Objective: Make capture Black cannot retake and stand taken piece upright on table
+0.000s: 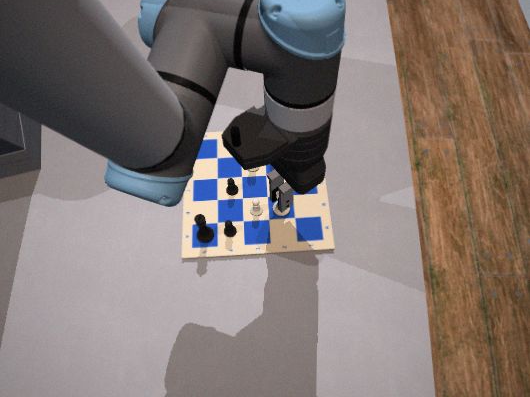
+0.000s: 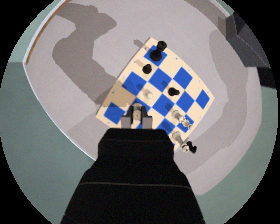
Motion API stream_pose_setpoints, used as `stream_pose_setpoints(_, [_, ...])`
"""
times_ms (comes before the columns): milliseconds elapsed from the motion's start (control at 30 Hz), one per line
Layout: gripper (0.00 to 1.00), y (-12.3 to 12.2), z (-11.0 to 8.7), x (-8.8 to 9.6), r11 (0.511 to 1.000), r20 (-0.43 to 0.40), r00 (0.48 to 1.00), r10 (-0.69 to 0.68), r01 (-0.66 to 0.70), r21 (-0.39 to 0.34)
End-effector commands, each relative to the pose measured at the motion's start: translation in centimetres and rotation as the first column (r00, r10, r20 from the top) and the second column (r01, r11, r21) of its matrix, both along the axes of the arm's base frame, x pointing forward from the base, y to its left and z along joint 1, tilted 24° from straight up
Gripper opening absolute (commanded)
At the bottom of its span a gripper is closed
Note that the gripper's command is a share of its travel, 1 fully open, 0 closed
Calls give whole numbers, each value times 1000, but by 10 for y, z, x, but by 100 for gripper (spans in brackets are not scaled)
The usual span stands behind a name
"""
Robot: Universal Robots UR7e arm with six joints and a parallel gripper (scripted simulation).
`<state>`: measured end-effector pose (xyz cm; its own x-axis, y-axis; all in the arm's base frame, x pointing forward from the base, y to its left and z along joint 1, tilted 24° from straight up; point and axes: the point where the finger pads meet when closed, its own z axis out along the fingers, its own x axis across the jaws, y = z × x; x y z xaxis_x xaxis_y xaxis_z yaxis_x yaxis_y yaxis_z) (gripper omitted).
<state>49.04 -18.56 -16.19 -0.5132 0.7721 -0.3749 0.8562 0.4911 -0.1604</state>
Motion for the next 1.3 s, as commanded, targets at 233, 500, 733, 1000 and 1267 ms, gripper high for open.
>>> stream_pose_setpoints(233, [0, 17, 39, -2, 1000, 2, 1000, 1, -1, -1])
stream_pose_setpoints(500, [0, 30, 68, -4, 1000, 2, 1000, 1, -1, -1])
stream_pose_setpoints(733, [0, 38, 87, -5, 1000, 2, 1000, 1, -1, -1])
stream_pose_setpoints(1000, [0, 39, 90, -5, 1000, 2, 1000, 1, -1, -1])
stream_pose_setpoints(1267, [0, 45, 86, -9, 1000, -1, 1000, 8, -8, -1])
